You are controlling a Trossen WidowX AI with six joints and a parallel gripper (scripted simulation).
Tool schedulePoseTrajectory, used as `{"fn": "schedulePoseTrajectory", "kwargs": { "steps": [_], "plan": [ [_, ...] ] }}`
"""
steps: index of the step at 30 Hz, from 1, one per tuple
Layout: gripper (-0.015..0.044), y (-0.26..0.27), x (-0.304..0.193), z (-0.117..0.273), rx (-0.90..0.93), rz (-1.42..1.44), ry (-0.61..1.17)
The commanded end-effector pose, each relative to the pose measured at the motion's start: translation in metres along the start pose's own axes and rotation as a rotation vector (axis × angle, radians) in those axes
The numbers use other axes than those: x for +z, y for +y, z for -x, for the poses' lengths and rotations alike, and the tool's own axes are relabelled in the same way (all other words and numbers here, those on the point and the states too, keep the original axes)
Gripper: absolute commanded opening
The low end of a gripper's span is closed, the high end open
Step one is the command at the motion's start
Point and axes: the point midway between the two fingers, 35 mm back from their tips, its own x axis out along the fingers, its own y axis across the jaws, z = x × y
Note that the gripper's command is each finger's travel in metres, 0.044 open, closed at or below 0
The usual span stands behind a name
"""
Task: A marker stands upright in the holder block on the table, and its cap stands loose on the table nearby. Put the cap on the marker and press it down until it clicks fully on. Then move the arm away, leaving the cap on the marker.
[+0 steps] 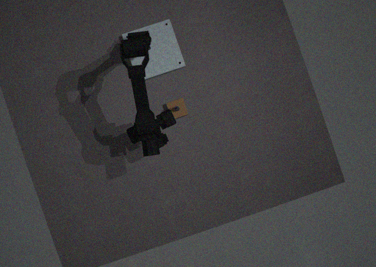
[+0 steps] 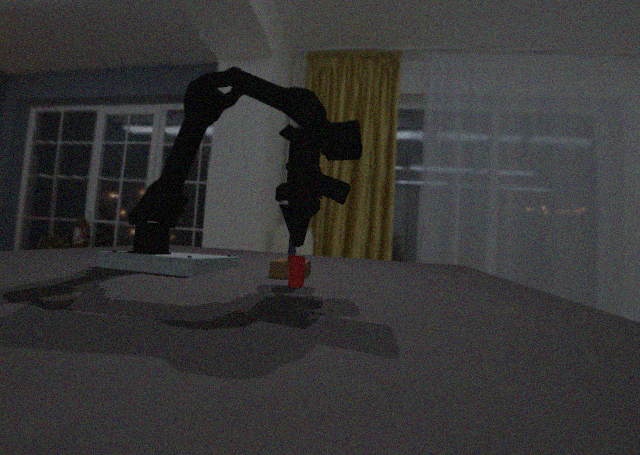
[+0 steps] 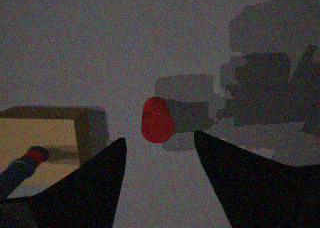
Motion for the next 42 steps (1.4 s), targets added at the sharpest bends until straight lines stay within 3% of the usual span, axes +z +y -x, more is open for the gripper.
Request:
{"fn": "schedulePoseTrajectory", "kwargs": {
  "steps": [1, 34, 38, 42],
  "plan": [
    [0.0241, 0.0, 0.0, -0.006, -0.004, -0.004, 0.0],
    [0.0241, 0.0, -0.001, -0.056, -0.004, -0.004, 0.0],
    [0.0136, 0.001, -0.001, -0.056, -0.004, -0.004, 0.0],
    [0.011, 0.001, -0.001, -0.056, -0.004, -0.004, 0.0]
  ]
}}
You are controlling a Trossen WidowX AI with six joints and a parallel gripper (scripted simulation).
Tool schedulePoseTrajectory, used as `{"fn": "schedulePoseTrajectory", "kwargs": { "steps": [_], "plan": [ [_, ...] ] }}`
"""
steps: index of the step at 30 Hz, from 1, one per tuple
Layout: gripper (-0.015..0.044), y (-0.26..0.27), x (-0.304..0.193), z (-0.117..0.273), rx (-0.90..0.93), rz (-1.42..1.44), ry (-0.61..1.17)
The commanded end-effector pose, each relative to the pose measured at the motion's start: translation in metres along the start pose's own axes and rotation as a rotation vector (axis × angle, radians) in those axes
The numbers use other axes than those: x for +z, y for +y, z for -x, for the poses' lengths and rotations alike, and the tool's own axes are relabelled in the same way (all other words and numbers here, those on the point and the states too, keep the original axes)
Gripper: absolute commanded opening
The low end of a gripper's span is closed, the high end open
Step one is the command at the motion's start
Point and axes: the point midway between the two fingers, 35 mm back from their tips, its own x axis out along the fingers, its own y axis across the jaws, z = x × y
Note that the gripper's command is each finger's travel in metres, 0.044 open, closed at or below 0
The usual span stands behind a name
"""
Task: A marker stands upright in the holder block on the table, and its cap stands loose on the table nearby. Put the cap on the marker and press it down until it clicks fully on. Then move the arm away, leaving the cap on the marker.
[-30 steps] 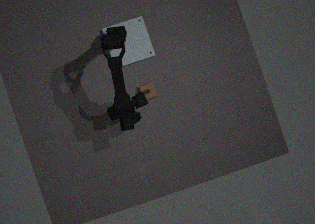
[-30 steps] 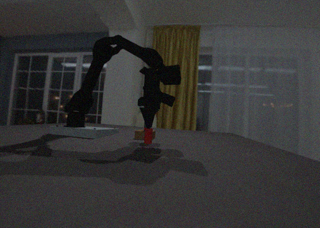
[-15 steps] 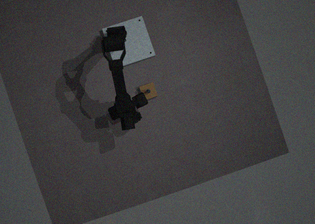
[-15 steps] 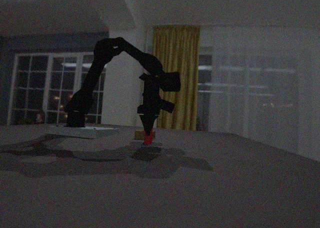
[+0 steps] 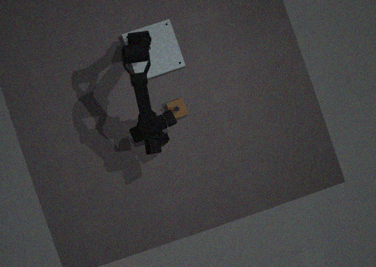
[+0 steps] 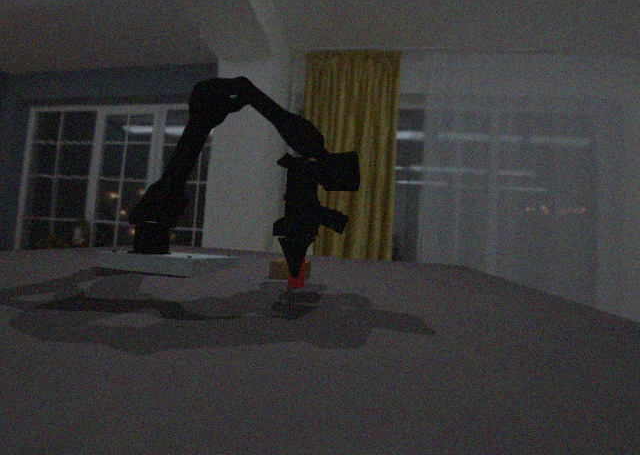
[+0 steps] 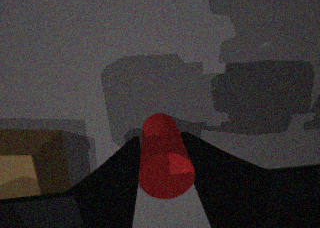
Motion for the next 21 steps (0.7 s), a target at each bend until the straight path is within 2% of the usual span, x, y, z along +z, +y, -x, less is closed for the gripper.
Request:
{"fn": "schedulePoseTrajectory", "kwargs": {
  "steps": [1, 5, 8, 21],
  "plan": [
    [0.0103, 0.0, 0.0, -0.001, -0.004, -0.006, 0.0],
    [0.0076, 0.0, 0.0, -0.001, -0.004, -0.006, 0.0],
    [0.0, 0.0, 0.0, 0.004, -0.004, -0.006, -0.001],
    [0.0, 0.0, 0.001, 0.043, -0.004, -0.006, -0.001]
  ]
}}
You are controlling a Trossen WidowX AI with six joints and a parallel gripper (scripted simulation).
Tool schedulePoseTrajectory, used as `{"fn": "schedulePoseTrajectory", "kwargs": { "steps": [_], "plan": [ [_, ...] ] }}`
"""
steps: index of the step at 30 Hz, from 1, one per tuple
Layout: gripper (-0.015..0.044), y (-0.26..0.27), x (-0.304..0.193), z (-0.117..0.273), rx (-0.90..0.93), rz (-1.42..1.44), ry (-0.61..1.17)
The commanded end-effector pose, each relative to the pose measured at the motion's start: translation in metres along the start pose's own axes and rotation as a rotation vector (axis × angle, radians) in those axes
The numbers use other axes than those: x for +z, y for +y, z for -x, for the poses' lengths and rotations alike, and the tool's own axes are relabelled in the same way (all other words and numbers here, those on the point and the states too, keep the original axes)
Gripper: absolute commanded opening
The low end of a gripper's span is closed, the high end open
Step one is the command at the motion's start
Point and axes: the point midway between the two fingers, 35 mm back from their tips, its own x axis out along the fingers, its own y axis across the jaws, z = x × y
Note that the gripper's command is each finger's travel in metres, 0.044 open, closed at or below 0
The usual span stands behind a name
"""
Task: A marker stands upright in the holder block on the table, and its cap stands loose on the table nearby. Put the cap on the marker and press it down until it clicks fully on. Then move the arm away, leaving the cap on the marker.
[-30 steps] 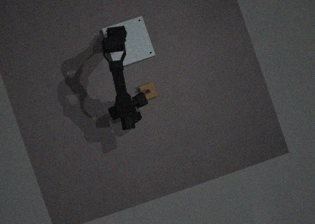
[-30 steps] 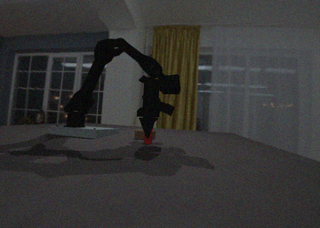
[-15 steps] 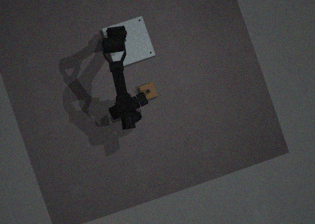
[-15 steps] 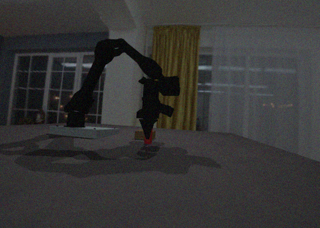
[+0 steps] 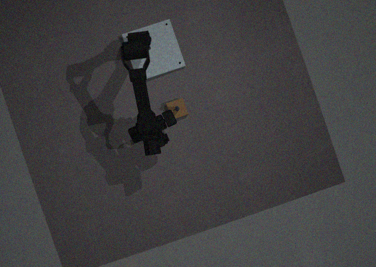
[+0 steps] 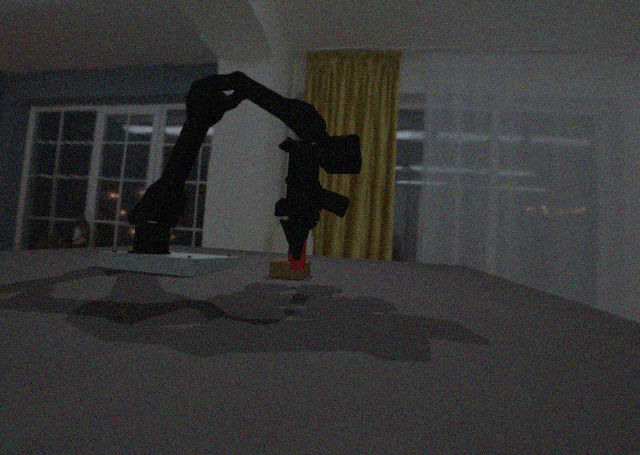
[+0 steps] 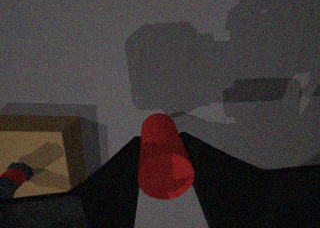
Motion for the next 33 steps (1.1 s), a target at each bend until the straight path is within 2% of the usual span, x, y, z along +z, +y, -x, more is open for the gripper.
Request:
{"fn": "schedulePoseTrajectory", "kwargs": {
  "steps": [1, 10, 33],
  "plan": [
    [0.0, -0.001, 0.0, 0.015, -0.004, -0.002, -0.003],
    [0.0, 0.003, -0.001, 0.03, -0.004, -0.002, -0.003],
    [0.0, 0.091, -0.016, 0.071, 0.003, 0.003, -0.007]
  ]
}}
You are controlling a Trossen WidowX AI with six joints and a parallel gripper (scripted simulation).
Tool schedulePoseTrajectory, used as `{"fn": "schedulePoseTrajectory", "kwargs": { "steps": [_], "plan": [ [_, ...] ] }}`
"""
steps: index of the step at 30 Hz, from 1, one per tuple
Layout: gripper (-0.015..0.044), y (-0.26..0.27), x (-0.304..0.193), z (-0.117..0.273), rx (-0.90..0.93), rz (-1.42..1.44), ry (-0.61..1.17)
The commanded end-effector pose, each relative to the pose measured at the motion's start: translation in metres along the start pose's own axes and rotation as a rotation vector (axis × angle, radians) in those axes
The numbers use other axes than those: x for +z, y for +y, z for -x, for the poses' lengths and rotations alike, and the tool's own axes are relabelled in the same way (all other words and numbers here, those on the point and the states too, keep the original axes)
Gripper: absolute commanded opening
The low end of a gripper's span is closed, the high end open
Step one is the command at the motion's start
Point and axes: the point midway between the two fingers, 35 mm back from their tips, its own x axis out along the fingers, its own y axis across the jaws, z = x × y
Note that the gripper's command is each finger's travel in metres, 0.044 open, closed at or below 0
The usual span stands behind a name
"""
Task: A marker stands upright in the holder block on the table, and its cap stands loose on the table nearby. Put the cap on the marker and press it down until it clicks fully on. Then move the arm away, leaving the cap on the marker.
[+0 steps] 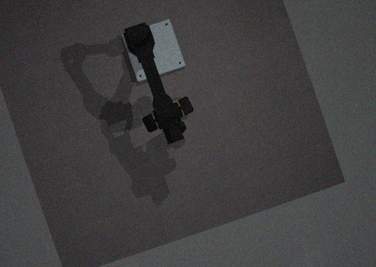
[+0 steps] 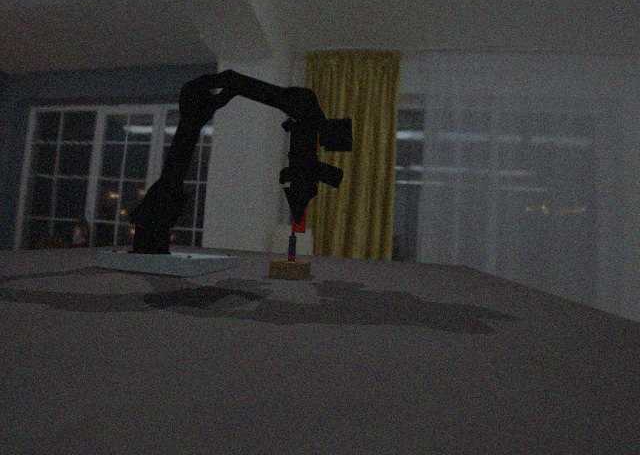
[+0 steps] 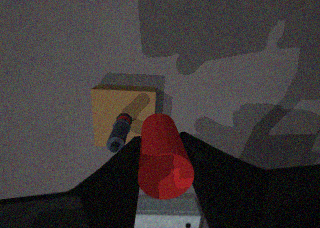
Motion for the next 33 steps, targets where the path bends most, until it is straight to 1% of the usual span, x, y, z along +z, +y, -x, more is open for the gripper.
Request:
{"fn": "schedulePoseTrajectory", "kwargs": {
  "steps": [1, 7, 12, 23, 33],
  "plan": [
    [0.0, 0.017, -0.006, 0.008, 0.002, -0.009, 0.002],
    [0.0, 0.037, -0.014, 0.018, 0.004, -0.013, 0.006],
    [0.0, 0.039, -0.015, 0.019, 0.004, -0.013, 0.007],
    [0.0, 0.039, -0.015, 0.01, 0.004, -0.013, 0.007],
    [0.0, 0.039, -0.014, -0.006, 0.004, -0.013, 0.007]
  ]
}}
